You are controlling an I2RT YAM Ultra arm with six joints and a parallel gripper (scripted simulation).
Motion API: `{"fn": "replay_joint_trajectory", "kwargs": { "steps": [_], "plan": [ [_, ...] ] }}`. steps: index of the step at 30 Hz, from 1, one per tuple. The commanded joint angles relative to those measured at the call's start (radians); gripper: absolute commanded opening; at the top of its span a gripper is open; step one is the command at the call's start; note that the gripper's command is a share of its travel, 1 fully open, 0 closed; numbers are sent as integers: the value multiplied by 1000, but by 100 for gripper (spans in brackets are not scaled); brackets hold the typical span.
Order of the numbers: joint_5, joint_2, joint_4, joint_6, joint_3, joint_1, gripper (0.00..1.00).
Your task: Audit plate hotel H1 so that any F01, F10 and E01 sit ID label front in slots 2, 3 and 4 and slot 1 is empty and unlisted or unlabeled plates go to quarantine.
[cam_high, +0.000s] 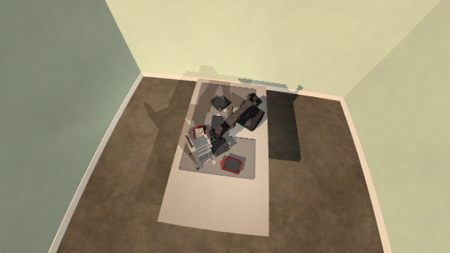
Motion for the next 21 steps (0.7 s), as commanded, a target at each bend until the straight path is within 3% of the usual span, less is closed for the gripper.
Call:
{"fn": "replay_joint_trajectory", "kwargs": {
  "steps": [1, 8, 9, 11, 17, 21],
  "plan": [
    [-6, 9, 27, -6, 44, -14, 0],
    [-10, 24, 29, -7, 55, -18, 0],
    [-8, 1, 28, -7, 58, -19, 0],
    [-12, 33, 30, -7, 62, -21, 0],
    [-14, 47, 32, -8, 76, -26, 0],
    [-10, 29, 31, -8, 77, -27, 0]
  ]
}}
